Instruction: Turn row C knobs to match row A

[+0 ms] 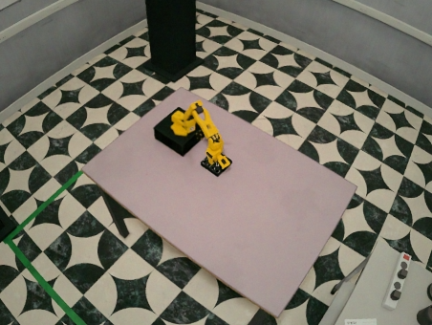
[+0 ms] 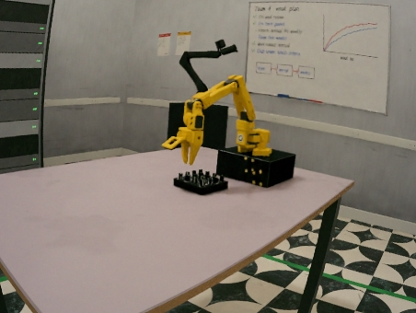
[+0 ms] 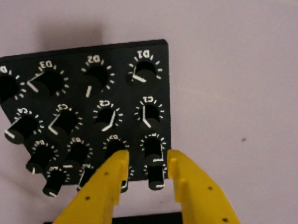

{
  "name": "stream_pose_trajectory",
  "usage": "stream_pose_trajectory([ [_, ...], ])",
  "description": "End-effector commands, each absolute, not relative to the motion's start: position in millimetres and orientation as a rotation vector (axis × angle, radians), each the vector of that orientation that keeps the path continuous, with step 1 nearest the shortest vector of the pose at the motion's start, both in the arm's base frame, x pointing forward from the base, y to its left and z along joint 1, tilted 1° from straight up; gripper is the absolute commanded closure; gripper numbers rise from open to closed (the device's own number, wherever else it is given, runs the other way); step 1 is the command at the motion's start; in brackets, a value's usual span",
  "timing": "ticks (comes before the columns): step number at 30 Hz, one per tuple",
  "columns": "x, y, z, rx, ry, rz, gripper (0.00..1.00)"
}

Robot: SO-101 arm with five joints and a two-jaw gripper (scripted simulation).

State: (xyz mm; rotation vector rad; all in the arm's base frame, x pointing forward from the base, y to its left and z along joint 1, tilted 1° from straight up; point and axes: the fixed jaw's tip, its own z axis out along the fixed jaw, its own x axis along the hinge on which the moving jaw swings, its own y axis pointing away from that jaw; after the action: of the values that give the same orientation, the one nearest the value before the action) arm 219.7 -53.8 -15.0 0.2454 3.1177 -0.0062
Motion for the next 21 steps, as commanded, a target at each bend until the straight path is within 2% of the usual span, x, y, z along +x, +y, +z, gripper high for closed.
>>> stream_pose_trajectory([
  [1, 218.7, -55.1, -19.8, 0.245, 3.124, -0.003, 0.9],
  [21, 218.6, -55.0, -26.4, 0.245, 3.124, -0.003, 0.9],
])
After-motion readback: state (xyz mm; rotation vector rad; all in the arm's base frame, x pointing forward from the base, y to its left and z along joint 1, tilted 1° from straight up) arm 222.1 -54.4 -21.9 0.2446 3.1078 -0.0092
